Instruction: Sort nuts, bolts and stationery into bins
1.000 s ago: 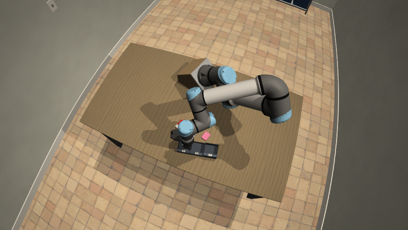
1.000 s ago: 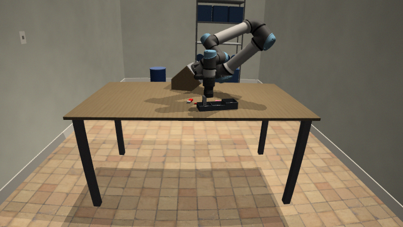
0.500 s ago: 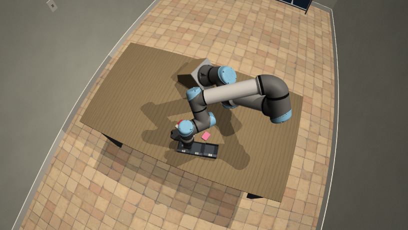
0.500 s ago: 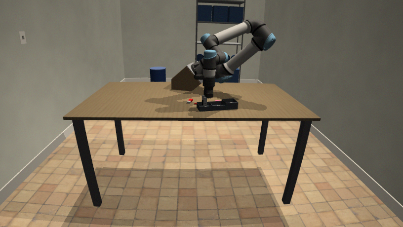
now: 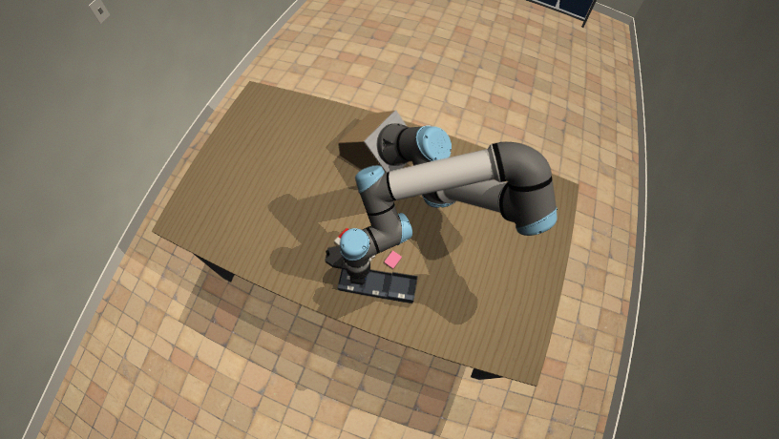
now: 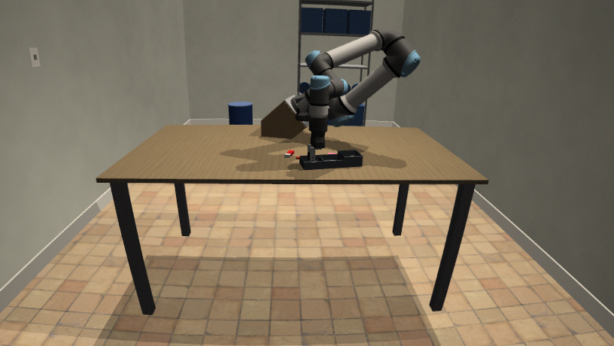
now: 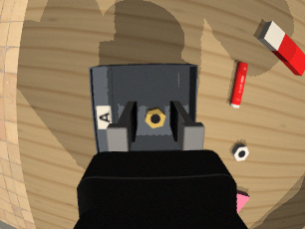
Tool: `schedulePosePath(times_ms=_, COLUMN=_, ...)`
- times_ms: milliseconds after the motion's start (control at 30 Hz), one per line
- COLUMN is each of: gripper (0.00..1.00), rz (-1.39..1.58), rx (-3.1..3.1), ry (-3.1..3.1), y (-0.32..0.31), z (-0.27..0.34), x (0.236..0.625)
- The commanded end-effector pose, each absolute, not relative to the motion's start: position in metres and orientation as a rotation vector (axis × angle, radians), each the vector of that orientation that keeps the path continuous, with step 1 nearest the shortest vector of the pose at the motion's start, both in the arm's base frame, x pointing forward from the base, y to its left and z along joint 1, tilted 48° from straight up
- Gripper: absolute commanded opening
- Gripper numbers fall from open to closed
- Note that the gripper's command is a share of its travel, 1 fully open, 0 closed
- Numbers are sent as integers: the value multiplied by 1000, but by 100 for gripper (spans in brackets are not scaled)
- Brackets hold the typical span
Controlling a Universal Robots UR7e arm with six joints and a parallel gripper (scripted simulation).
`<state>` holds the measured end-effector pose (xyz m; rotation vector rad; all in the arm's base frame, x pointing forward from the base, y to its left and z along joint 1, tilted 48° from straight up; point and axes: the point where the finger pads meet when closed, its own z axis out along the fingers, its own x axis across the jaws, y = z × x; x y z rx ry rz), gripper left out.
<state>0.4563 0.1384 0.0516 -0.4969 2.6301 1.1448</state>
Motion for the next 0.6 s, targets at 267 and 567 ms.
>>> schedulePosePath(times_ms=267, gripper=64, rz=1143, rx=-497, ry=2629, y=127, z=61, x=456)
schedulePosePath(times_ms=567, gripper=64, rz=1143, rx=-497, ry=2629, y=119, z=69, x=455)
